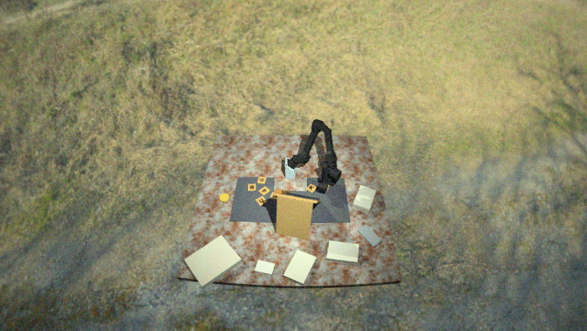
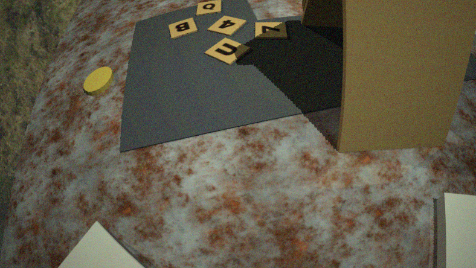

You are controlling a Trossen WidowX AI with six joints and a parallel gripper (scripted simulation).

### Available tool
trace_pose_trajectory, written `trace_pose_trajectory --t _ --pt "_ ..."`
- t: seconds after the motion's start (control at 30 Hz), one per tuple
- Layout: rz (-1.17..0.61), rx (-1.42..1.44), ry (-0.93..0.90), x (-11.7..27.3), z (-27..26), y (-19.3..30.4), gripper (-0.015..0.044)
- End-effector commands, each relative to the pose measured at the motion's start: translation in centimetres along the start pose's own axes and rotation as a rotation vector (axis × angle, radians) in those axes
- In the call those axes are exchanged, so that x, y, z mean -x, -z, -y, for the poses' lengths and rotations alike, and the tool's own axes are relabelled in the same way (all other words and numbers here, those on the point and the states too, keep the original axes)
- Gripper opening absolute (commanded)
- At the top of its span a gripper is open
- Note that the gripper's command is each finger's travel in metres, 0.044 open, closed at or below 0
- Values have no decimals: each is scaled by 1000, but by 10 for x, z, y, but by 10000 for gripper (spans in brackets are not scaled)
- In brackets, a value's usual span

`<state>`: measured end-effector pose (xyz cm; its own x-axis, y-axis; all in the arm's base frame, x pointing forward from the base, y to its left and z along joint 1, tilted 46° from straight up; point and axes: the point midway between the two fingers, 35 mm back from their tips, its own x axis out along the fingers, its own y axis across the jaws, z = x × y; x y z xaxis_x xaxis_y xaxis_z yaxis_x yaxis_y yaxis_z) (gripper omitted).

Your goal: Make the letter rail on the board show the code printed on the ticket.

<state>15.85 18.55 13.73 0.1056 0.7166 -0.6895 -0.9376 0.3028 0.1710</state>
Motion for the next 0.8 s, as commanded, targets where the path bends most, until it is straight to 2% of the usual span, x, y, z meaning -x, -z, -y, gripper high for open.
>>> trace_pose_trajectory --t 0.0,0.5,0.77 --pt "-1 -3 2 0 0 0 333" --pt "-1 -3 2 0 0 0 233" --pt "-2 -3 2 5 0 1 23"
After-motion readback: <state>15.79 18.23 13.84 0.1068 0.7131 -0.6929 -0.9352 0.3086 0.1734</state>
